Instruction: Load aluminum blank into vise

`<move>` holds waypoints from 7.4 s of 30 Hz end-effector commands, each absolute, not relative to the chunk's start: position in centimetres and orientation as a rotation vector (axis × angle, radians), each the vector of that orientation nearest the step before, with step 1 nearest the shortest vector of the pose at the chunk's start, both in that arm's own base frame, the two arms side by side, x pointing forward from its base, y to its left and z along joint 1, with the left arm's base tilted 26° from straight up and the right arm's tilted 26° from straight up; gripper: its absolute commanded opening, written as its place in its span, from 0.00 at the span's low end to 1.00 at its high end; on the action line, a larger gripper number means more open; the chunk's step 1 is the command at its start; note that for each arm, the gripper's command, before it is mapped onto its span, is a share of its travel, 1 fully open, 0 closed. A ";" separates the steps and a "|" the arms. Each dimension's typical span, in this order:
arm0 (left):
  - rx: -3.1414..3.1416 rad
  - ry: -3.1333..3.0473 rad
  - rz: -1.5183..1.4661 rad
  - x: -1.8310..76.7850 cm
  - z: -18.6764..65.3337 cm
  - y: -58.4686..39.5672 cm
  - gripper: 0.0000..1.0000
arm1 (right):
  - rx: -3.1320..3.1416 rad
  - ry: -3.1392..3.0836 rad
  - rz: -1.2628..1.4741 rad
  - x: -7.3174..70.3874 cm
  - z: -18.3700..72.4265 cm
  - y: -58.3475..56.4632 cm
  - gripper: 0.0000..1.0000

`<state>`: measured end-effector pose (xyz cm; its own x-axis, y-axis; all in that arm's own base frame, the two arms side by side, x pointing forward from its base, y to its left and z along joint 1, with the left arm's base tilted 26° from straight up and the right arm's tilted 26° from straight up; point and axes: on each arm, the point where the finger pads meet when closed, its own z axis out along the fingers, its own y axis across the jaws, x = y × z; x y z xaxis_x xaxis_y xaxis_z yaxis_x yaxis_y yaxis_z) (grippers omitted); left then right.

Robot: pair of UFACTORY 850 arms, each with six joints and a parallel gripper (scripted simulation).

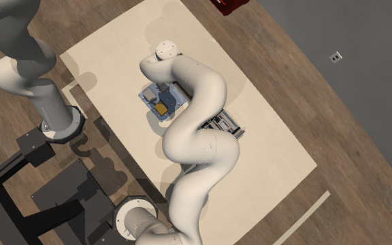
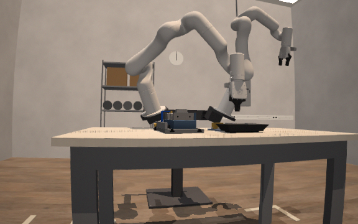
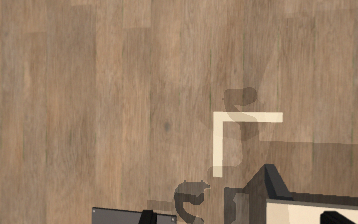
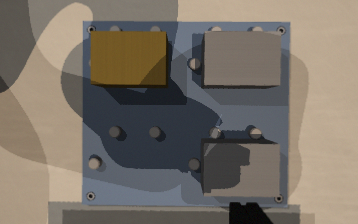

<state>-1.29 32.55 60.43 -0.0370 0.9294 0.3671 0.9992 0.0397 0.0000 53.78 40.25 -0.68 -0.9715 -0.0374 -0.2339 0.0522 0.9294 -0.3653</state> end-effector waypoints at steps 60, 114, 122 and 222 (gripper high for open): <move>-1.971 -2.051 -0.377 -1.3 60.5 32.6 1.00 | 0.012 2.843 -0.549 57.3 6.7 43.9 0.00; -1.971 -2.051 -0.377 -1.3 60.5 32.6 1.00 | 0.011 2.849 -0.546 68.7 7.0 42.3 0.00; -1.971 -2.051 -0.377 -1.3 60.5 32.6 1.00 | 0.011 2.849 -0.546 69.2 5.5 41.8 0.00; -1.971 -2.051 -0.377 -1.3 60.5 32.6 1.00 | 0.011 2.849 -0.546 68.4 8.7 43.1 0.00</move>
